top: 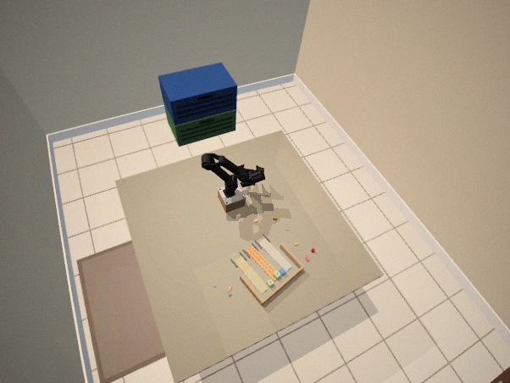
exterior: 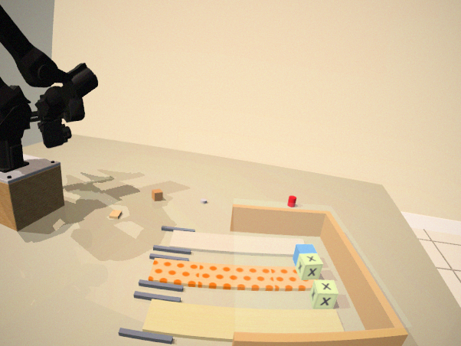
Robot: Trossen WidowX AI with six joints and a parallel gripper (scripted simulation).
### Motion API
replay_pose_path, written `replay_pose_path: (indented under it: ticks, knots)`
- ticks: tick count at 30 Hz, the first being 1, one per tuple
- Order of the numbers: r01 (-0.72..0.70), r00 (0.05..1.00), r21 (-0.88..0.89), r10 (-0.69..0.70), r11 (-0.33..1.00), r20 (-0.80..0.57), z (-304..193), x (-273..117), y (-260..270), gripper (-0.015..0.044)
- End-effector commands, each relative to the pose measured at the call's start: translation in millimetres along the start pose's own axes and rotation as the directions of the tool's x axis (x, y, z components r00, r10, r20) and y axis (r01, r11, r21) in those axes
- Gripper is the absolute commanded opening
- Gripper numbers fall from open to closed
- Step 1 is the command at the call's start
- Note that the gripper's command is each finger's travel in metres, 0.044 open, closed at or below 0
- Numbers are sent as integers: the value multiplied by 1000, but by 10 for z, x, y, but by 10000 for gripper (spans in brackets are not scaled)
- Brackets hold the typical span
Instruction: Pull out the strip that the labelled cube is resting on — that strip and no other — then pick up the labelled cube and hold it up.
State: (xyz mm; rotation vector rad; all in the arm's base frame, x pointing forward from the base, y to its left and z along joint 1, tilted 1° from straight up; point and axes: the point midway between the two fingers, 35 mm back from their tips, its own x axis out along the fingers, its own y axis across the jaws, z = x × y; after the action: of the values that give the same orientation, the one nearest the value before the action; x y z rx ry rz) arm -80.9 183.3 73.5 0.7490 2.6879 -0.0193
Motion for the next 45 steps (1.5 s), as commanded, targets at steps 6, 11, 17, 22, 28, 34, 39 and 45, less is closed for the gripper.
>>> replay_pose_path:
  ticks: [6, 11, 17, 22, 28, 34, 39, 45]
  knots:
    - [-141, 983, -154, 156, 978, 92, 118, -154, 334, 400]
    - [-275, 880, -415, 401, 867, 254, 336, -566, 840, 400]
    - [-207, 643, -686, 625, 698, 442, 597, -1287, 1270, 400]
    - [-15, 391, -775, 717, 632, 577, 785, -1985, 1418, 400]
    - [213, 111, -722, 718, 658, 687, 932, -2733, 1365, 400]
    - [399, -167, -526, 624, 751, 763, 1022, -3481, 1103, 400]
    - [479, -375, -275, 477, 834, 795, 1039, -4057, 730, 400]
    - [491, -472, -115, 374, 864, 798, 1023, -4341, 472, 400]
